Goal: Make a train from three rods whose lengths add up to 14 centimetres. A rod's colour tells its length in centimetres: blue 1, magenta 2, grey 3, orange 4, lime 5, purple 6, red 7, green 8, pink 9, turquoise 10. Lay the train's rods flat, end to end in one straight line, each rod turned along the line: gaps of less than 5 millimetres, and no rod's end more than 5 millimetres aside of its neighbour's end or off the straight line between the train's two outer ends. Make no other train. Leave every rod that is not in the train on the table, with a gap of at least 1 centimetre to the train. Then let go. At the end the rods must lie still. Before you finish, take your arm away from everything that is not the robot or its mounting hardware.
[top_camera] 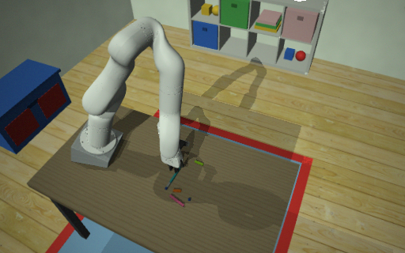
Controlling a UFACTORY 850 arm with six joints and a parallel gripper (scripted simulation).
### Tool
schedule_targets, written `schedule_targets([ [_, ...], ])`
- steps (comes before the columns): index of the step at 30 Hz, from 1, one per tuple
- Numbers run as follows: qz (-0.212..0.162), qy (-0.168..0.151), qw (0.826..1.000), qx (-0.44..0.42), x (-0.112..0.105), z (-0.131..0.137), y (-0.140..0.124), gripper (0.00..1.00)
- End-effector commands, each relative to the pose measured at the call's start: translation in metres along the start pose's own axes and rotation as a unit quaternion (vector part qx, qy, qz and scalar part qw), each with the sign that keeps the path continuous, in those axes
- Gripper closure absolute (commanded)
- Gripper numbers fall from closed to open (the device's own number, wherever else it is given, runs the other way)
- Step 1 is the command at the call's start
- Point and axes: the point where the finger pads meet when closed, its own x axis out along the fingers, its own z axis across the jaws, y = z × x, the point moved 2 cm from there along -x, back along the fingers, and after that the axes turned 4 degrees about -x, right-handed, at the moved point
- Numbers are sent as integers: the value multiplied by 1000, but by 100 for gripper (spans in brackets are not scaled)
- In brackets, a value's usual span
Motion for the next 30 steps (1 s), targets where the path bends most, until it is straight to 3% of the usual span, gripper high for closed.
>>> schedule_targets([
  [1, 4, 2, 1000, 0, -11, 1, 0, 76],
  [16, 4, 2, 1000, 0, -35, 1, 0, 76],
  [30, 4, 2, 1000, 0, -41, 1, 0, 76],
])
